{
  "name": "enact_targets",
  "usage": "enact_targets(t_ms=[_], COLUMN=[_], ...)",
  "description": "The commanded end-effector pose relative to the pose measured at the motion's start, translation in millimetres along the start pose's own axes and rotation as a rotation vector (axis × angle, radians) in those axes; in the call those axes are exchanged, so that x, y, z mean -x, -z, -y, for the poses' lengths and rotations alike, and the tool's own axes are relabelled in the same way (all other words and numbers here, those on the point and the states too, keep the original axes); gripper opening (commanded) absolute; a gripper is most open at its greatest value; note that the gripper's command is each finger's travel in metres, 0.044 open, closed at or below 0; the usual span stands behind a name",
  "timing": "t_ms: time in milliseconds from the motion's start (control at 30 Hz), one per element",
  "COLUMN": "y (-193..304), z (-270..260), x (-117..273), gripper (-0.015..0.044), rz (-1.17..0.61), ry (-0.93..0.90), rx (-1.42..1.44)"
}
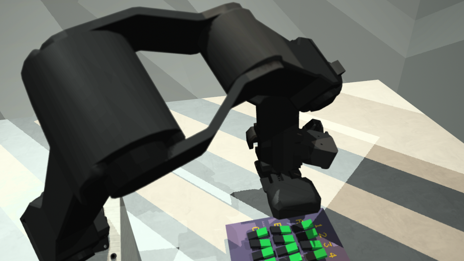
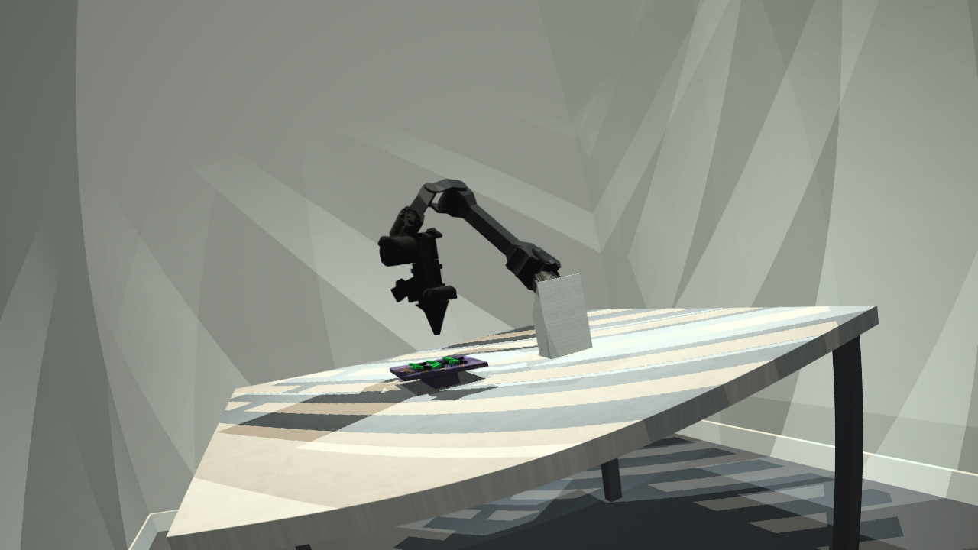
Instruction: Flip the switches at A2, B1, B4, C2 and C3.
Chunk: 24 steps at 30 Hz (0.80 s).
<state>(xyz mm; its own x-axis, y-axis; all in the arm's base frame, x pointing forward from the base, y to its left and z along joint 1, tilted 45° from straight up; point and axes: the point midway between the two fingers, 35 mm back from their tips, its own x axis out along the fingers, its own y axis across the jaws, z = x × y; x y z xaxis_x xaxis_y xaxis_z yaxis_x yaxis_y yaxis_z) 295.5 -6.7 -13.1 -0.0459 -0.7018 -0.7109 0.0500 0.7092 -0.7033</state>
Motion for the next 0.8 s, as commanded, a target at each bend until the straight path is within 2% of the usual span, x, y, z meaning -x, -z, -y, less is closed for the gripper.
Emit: enact_targets(t_ms=[0, 133, 767], y=[6, 7, 7], z=[-4, -4, -3], x=[0, -32, -54], gripper=[0.0, 0.0, 0.0], rz=[0.007, 0.03, 0.031], ry=[-0.007, -0.006, -0.004], rx=[-0.012, -0.012, -0.012])
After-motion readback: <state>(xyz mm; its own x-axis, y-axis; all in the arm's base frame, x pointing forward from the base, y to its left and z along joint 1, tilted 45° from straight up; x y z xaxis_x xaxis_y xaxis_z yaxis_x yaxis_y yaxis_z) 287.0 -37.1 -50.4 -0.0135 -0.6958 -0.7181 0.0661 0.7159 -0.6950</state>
